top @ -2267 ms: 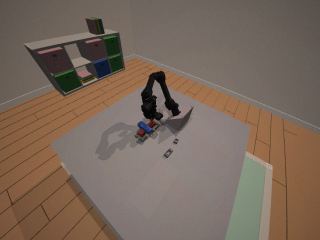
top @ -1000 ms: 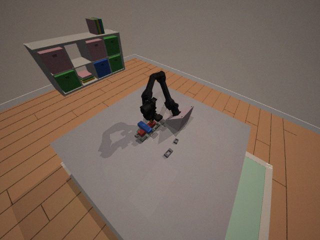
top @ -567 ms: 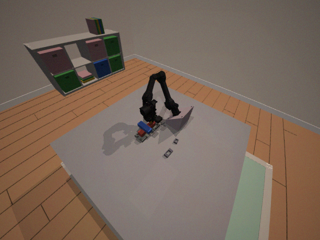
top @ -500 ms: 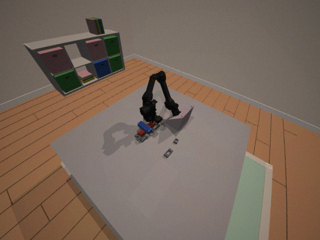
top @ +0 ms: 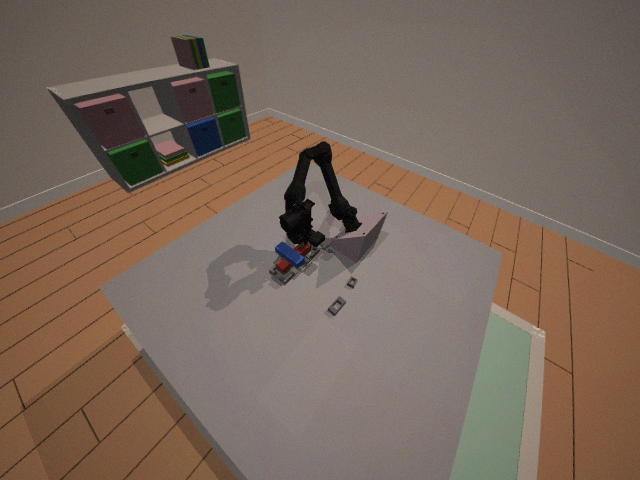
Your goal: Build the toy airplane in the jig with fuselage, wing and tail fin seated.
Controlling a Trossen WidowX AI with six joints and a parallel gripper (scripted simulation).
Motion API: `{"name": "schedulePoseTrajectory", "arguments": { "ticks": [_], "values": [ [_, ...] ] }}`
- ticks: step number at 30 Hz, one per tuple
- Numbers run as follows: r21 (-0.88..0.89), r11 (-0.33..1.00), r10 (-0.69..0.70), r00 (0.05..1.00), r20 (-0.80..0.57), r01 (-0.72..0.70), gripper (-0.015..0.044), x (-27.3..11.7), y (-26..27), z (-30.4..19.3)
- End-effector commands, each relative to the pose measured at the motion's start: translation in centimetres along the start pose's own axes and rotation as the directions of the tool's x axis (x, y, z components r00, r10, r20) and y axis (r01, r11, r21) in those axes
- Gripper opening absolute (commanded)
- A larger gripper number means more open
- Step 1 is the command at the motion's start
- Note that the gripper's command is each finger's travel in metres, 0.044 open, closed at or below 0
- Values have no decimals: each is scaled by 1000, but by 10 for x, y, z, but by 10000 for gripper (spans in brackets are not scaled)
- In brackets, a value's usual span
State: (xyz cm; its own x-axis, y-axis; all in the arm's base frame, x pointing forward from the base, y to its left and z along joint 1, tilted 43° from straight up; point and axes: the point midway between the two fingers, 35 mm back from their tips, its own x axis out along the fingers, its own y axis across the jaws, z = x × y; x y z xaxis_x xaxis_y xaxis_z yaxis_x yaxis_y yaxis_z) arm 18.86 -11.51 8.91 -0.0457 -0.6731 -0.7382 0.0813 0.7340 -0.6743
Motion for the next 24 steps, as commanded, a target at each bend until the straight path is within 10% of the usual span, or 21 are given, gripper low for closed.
{"name": "schedulePoseTrajectory", "arguments": {
  "ticks": [1,8,17,24],
  "values": [
    [1,1000,0,1000,0,0,79,0,0,0],
    [1,1000,0,1000,0,0,260,0,0,0],
    [1,1000,1,1000,1,-1,260,-2,0,1],
    [-6,1000,2,1000,-2,-2,260,-82,2,2]
  ]
}}
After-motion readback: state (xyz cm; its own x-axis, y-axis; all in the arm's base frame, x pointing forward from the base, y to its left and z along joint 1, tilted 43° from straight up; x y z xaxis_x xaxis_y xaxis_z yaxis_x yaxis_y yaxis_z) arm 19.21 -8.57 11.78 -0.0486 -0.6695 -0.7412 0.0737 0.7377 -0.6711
